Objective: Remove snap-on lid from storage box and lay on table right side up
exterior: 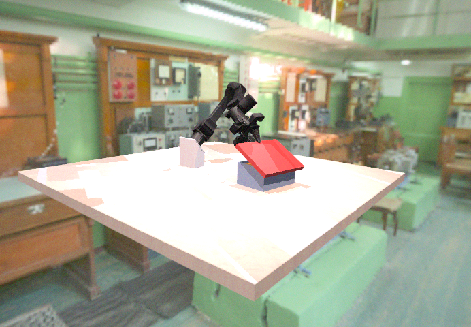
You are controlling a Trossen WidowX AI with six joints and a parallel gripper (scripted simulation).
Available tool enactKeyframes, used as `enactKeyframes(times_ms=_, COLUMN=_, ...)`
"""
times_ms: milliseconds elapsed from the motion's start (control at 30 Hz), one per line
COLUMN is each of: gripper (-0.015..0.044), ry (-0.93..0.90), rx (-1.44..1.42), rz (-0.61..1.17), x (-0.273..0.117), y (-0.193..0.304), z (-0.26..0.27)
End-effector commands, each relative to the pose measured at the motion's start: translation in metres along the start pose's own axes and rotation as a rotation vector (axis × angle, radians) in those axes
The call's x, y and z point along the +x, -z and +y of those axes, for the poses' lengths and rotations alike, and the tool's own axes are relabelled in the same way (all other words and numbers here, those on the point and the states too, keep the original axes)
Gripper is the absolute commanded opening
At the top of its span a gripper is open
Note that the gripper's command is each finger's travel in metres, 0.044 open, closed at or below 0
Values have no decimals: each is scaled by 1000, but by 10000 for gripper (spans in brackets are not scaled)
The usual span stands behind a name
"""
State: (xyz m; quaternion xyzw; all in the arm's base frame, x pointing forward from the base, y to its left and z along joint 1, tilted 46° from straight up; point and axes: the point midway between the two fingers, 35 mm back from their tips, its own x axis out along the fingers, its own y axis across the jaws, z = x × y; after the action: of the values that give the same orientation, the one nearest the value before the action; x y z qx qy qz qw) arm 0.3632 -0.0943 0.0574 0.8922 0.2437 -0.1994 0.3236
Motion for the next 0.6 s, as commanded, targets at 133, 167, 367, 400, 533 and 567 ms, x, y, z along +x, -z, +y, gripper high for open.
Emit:
enactKeyframes(times_ms=133, gripper=0, ry=-9, rx=-6, rz=1, x=-3, y=0, z=18)
enactKeyframes(times_ms=167, gripper=0, ry=-9, rx=-6, rz=1, x=-3, y=0, z=19)
enactKeyframes(times_ms=367, gripper=0, ry=-10, rx=-7, rz=1, x=-3, y=0, z=29)
enactKeyframes(times_ms=400, gripper=0, ry=-10, rx=-7, rz=1, x=-3, y=0, z=31)
enactKeyframes(times_ms=533, gripper=0, ry=-10, rx=-7, rz=1, x=-3, y=0, z=38)
enactKeyframes(times_ms=567, gripper=0, ry=-10, rx=-7, rz=1, x=-3, y=0, z=40)
